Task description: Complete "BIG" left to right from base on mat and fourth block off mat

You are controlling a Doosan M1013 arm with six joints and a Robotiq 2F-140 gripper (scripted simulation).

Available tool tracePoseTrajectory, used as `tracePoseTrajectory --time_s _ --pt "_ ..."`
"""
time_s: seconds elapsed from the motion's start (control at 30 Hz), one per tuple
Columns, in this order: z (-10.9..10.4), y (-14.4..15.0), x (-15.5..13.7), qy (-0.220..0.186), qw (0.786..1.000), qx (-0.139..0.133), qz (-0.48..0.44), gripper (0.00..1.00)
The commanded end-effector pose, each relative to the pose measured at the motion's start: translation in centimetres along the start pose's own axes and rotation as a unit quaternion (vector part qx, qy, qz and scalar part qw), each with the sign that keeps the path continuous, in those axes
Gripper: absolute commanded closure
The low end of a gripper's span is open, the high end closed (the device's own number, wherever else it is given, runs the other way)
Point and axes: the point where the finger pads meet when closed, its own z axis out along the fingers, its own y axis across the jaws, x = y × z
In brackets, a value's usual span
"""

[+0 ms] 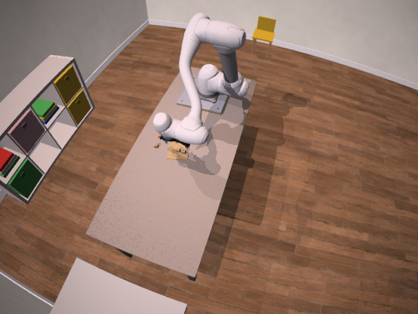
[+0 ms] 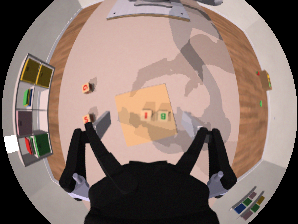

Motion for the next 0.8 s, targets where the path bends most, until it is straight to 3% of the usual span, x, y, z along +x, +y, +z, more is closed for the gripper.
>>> tracePoseTrajectory --time_s 0.0,0.77 --pt "-0.01 0.0 0.0 0.0 1.0 0.0 0.0 0.0" --pt "-0.09 0.0 0.0 -0.001 1.0 0.0 -0.005 0.0"
